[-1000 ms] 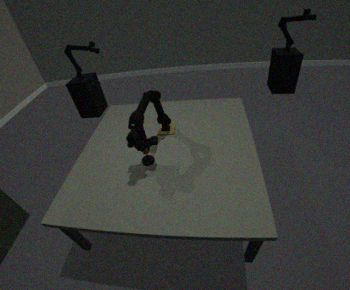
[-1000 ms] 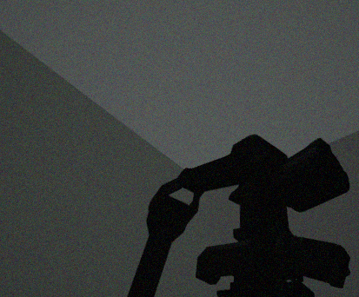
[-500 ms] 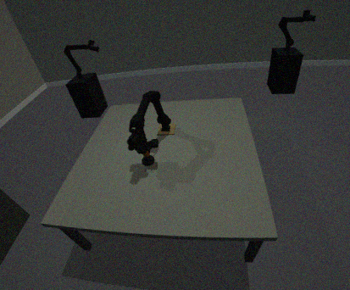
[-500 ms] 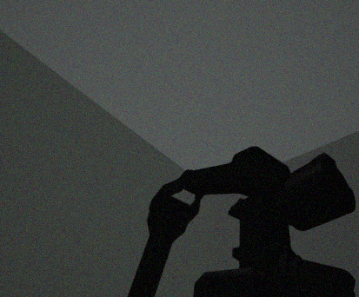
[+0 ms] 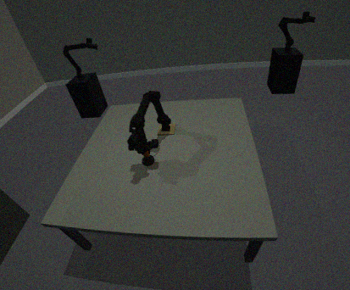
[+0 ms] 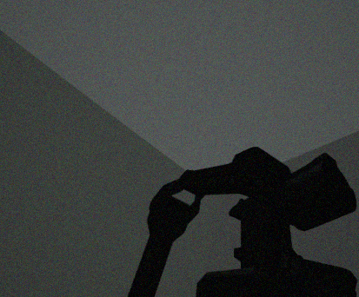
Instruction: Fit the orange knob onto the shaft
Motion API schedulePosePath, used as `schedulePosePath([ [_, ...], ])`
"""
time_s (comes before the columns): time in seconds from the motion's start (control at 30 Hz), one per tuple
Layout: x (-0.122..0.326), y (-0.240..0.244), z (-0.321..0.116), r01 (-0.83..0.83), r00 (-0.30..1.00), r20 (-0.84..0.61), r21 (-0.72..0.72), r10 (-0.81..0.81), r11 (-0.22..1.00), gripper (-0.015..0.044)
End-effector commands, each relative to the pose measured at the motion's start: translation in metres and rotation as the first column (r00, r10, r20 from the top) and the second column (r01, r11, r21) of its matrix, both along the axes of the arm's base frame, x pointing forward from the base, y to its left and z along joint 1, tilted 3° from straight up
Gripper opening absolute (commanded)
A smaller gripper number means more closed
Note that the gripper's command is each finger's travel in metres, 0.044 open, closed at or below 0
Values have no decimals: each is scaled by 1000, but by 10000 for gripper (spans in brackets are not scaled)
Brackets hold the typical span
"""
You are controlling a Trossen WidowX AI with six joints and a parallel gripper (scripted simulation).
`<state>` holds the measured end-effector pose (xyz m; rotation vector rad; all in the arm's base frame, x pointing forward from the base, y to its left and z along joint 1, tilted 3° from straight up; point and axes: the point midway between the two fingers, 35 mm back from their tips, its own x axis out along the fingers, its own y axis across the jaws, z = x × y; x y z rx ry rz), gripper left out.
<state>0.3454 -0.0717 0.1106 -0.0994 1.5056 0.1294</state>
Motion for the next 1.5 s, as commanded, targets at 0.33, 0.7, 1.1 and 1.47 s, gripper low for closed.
schedulePosePath([
  [0.33, -2, 0, -1, 3, 1000, 0, 4, -3, 1000, 0],
  [0.7, -2, 0, 4, -6, 1000, 1, 3, 6, 1000, 0],
  [1.1, 3, -1, 2, -204, 979, 5, -9, 204, 979, 0],
  [1.47, 3, -1, 0, -204, 979, 5, -9, 204, 979, 0],
])
